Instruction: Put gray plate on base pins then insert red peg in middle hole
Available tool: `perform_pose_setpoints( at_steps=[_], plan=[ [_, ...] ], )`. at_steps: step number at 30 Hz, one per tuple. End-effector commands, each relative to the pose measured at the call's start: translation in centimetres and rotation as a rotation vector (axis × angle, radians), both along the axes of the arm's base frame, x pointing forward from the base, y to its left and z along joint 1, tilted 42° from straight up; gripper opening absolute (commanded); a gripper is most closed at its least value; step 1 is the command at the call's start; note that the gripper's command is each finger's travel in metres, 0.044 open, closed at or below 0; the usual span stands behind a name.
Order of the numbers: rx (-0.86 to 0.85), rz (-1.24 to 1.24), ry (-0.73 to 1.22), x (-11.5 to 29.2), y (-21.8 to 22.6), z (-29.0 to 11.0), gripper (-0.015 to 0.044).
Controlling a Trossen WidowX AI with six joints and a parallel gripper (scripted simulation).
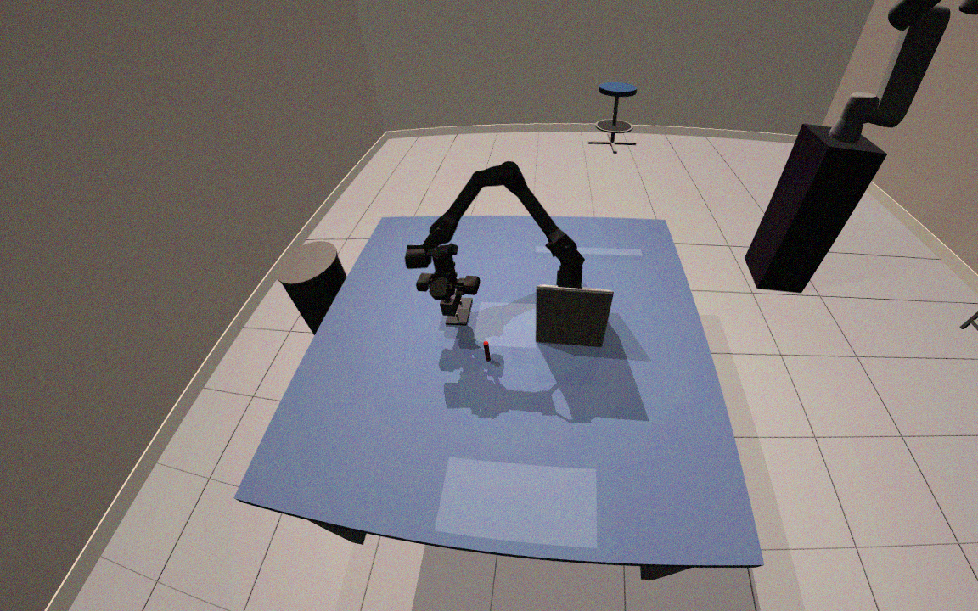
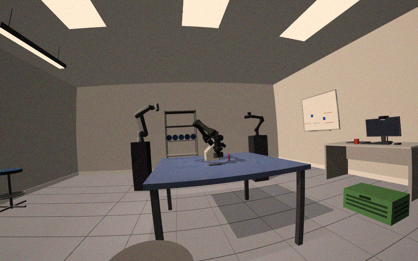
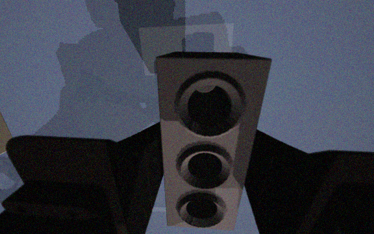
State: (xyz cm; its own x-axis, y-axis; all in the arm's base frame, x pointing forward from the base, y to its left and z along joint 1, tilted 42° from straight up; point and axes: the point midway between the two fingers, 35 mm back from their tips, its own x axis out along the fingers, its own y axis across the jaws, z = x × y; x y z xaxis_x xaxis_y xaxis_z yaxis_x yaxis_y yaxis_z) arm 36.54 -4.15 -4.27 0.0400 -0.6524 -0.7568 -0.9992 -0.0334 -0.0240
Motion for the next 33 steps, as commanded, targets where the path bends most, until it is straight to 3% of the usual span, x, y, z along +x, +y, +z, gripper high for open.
perform_pose_setpoints(
  at_steps=[1,10,33],
  plan=[
    [-0.009,0.014,0.009,0.0,-1.1,0.4,0.0],
    [-0.023,0.039,0.035,-0.3,-3.8,1.0,0.0],
    [-0.024,0.039,0.035,-0.2,-4.1,0.9,0.0]
  ],
)
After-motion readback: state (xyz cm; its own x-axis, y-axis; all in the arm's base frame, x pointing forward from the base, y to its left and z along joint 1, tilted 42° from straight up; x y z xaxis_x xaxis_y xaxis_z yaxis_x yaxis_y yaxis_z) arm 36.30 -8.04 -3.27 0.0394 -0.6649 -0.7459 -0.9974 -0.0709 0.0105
